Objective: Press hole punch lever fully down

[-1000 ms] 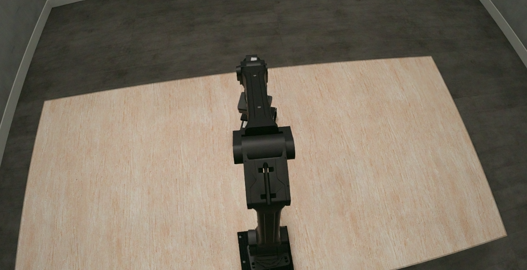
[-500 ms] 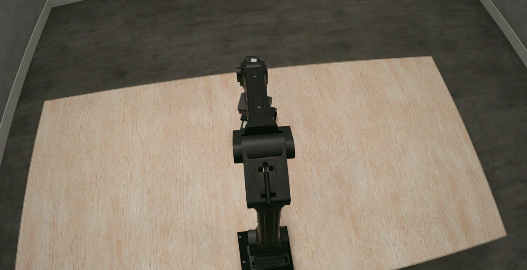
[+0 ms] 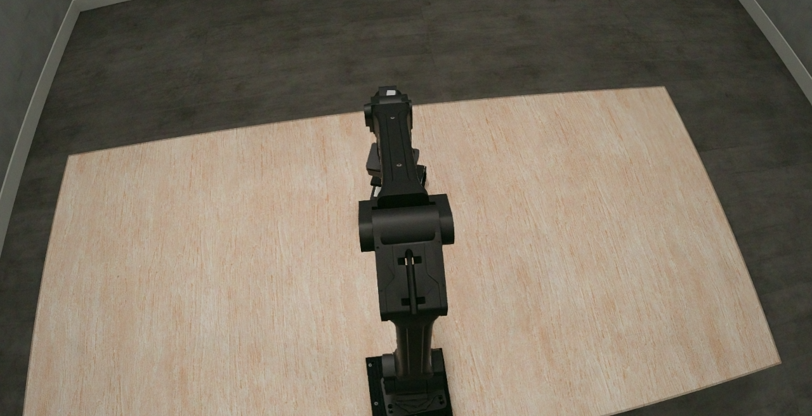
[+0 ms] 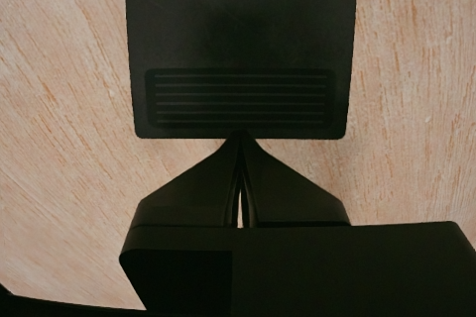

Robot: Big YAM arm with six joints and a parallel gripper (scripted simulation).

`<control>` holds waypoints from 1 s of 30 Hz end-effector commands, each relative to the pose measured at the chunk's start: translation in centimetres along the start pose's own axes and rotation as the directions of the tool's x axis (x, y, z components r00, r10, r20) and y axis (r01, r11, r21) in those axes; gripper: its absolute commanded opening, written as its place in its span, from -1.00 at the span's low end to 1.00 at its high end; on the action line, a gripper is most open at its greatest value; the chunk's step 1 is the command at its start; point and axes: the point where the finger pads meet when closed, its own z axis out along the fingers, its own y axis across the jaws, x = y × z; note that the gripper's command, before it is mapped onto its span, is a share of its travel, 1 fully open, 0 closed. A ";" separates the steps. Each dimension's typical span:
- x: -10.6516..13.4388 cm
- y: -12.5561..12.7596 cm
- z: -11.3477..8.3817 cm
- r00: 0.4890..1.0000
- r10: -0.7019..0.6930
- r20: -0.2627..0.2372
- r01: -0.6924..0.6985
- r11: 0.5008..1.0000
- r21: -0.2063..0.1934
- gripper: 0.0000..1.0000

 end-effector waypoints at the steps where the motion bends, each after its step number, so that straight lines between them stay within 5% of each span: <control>1: -0.8 0.8 -0.3 1.000 0.002 0.025 -0.001 1.000 -0.011 -1.00; 22: -0.8 0.8 -0.3 1.000 0.002 0.026 -0.001 1.000 -0.011 -1.00; 30: -0.3 0.6 1.2 1.000 0.002 0.008 -0.002 1.000 -0.006 -1.00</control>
